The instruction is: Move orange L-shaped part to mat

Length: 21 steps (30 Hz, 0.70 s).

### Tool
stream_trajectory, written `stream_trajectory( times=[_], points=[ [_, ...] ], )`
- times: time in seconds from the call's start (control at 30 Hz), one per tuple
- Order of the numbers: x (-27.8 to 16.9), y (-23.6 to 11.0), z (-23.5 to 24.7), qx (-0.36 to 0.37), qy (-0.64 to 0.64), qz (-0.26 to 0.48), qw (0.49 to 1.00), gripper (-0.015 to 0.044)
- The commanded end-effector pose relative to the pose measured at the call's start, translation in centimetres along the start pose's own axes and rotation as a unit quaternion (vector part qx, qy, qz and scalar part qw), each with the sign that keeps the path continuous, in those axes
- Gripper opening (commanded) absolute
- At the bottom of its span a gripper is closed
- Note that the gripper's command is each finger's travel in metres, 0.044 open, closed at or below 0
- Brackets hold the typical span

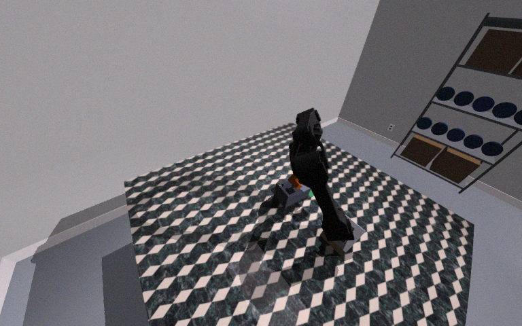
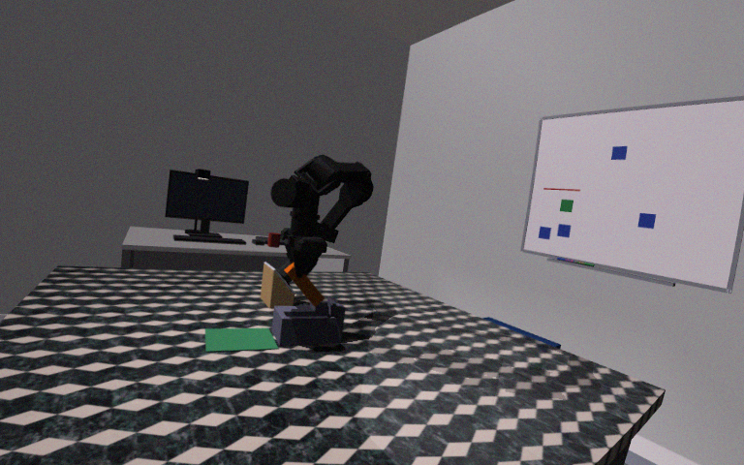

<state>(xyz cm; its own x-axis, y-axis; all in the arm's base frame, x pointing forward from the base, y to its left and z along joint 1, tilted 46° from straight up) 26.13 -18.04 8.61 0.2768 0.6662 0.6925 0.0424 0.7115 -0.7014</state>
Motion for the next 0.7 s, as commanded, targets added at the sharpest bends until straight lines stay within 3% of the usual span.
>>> stream_trajectory(
  times=[0.0, 0.67],
  points=[
    [-2.1, -0.1, -0.2, -0.002, -0.005, 0.004, 1.000, 0.0000],
    [-12.5, -0.3, -0.8, -0.003, -0.005, 0.007, 1.000, 0.0000]
  ],
)
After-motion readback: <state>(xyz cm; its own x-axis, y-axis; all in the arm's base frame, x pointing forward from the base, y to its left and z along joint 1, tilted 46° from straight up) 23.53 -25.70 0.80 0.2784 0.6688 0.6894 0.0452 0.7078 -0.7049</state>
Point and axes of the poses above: the point midway between the two fingers, 35 mm back from their tips, its own y axis out along the fingers, its own z axis across the jaws, x = y × z, the point moved 7 cm from there along -y, back along the fingers, and after that the axes turned 8 degrees about y, right-handed, at the moved point
